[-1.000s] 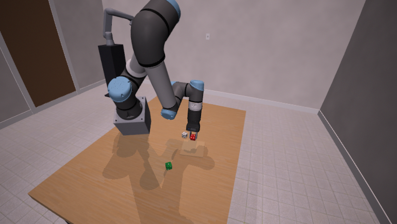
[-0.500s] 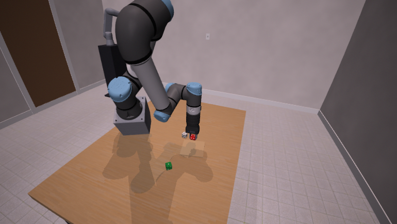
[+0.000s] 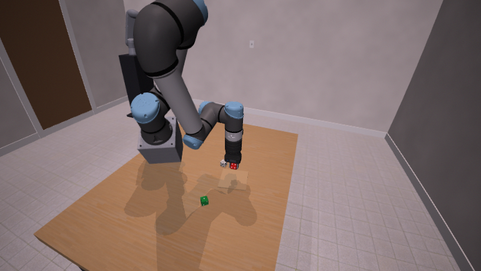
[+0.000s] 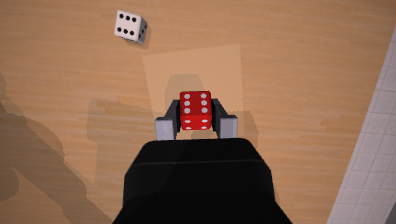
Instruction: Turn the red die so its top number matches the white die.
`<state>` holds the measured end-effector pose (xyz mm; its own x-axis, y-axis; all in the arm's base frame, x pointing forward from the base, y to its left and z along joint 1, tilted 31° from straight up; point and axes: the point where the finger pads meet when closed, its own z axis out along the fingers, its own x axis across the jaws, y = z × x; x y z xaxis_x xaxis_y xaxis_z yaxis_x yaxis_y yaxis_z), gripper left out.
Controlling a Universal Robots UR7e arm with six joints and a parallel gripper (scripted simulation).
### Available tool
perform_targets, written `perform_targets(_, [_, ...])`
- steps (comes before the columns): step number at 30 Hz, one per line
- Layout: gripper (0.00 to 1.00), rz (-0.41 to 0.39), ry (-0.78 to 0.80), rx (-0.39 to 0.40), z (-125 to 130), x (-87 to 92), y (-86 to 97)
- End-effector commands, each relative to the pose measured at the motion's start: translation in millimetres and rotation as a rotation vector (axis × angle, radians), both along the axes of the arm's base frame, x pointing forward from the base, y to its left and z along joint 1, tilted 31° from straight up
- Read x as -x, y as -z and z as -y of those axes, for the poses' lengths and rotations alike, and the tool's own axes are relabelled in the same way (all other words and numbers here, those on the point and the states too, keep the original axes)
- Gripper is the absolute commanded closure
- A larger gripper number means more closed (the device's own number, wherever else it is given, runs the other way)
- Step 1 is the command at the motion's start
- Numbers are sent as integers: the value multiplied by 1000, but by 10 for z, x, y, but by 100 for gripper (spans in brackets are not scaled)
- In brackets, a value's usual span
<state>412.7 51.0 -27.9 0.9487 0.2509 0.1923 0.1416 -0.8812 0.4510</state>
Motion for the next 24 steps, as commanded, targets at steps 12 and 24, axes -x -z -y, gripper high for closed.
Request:
perform_targets(12, [43,-49,-42,-201,20,-9,-21])
perform_targets(24, [43,-67,-53,-250,26,-7,-11])
